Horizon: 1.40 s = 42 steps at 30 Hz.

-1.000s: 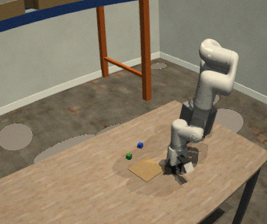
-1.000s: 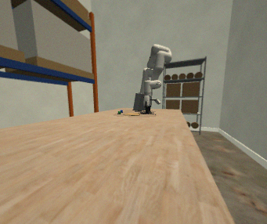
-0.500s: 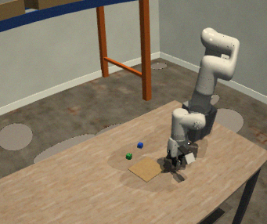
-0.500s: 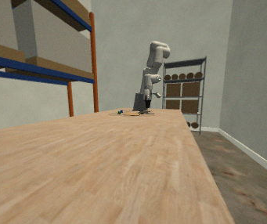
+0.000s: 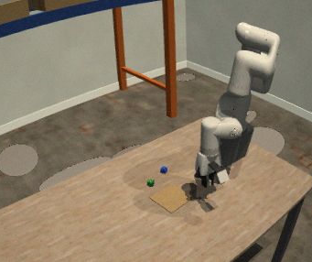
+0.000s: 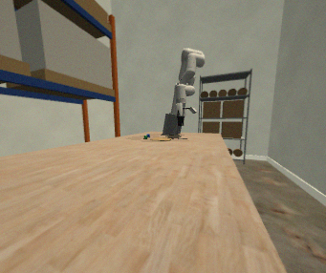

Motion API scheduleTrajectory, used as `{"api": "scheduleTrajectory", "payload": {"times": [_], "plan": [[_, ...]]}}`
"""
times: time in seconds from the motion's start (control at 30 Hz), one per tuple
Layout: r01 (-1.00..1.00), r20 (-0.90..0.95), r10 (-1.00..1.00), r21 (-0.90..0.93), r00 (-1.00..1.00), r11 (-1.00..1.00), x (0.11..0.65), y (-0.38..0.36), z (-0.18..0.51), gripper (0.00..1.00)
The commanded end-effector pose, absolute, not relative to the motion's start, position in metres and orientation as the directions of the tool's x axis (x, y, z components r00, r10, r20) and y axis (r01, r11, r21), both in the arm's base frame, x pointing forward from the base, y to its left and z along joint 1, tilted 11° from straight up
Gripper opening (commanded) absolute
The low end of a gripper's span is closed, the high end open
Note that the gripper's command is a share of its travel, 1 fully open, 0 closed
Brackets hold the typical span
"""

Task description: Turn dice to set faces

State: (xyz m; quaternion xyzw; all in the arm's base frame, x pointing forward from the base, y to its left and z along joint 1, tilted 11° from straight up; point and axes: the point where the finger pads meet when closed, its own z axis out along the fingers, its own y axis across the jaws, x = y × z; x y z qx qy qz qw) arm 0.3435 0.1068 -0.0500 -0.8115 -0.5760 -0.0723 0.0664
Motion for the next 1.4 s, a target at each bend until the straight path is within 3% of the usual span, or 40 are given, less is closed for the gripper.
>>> {"api": "scheduleTrajectory", "payload": {"times": [0.0, 0.23, 0.57, 0.77, 1.37], "plan": [[0.944, 0.189, 0.926, -0.028, 0.327, -0.328, 0.344, 0.107, -0.049, 0.21], [0.945, 0.19, 0.927, -0.027, 0.325, -0.326, 0.346, 0.106, -0.049, 0.21], [0.991, 0.199, 0.972, 0.014, 0.125, -0.13, 0.446, 0.003, -0.062, 0.21], [0.996, 0.19, 0.978, 0.019, 0.087, -0.092, 0.459, -0.027, -0.065, 0.21], [0.996, 0.19, 0.978, 0.019, 0.087, -0.092, 0.459, -0.026, -0.071, 0.21]]}}
